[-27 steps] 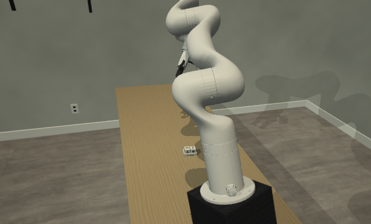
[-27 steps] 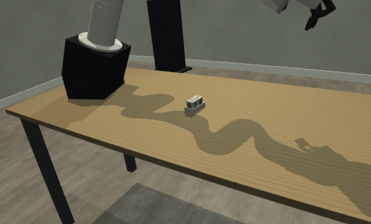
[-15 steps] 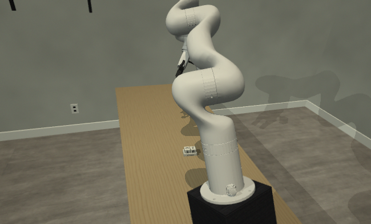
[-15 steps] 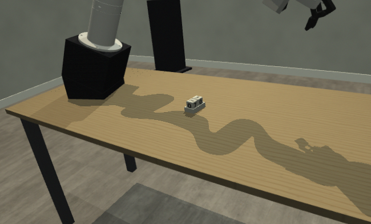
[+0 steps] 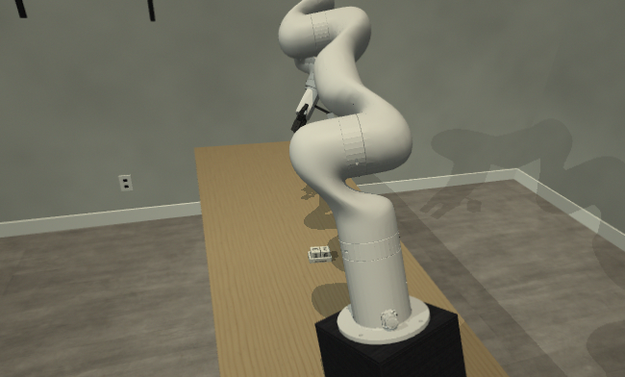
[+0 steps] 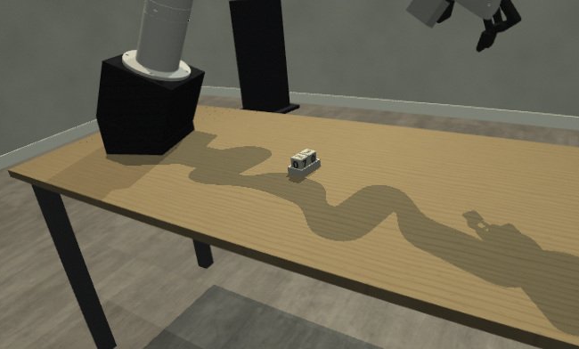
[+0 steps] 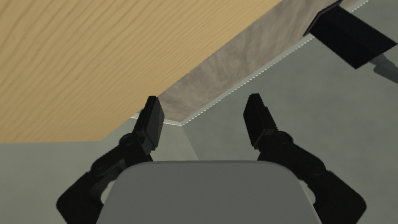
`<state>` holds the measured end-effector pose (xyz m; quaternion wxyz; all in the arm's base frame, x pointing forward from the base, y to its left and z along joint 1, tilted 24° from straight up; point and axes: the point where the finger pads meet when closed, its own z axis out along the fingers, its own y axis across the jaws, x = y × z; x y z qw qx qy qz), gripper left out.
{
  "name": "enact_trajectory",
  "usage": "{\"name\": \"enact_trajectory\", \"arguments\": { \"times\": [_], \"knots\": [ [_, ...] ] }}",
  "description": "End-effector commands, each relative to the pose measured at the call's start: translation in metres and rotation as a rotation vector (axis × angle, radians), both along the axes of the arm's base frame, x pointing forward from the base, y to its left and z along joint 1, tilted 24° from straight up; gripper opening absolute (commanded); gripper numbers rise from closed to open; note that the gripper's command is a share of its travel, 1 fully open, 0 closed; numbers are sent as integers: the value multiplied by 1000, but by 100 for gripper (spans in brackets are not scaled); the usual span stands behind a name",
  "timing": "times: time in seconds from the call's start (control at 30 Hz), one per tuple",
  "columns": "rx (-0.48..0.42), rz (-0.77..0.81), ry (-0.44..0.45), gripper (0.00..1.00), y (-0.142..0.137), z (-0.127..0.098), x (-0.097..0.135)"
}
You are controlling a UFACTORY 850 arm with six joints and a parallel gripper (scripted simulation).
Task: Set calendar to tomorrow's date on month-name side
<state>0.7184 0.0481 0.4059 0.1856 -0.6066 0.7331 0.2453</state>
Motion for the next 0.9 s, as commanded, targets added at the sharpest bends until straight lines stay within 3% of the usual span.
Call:
{"name": "enact_trajectory", "arguments": {
  "times": [0.0,0.47,0.67,0.77,0.8,0.87],
  "knots": [
    [90,-144,34,100,25,-8,4],
    [270,-500,169,100,65,-33,8],
    [335,-667,244,100,74,-46,8],
    [336,-671,245,100,74,-47,8],
    [370,-773,293,100,77,-56,7],
    [379,-802,307,100,78,-59,6]
  ]
}}
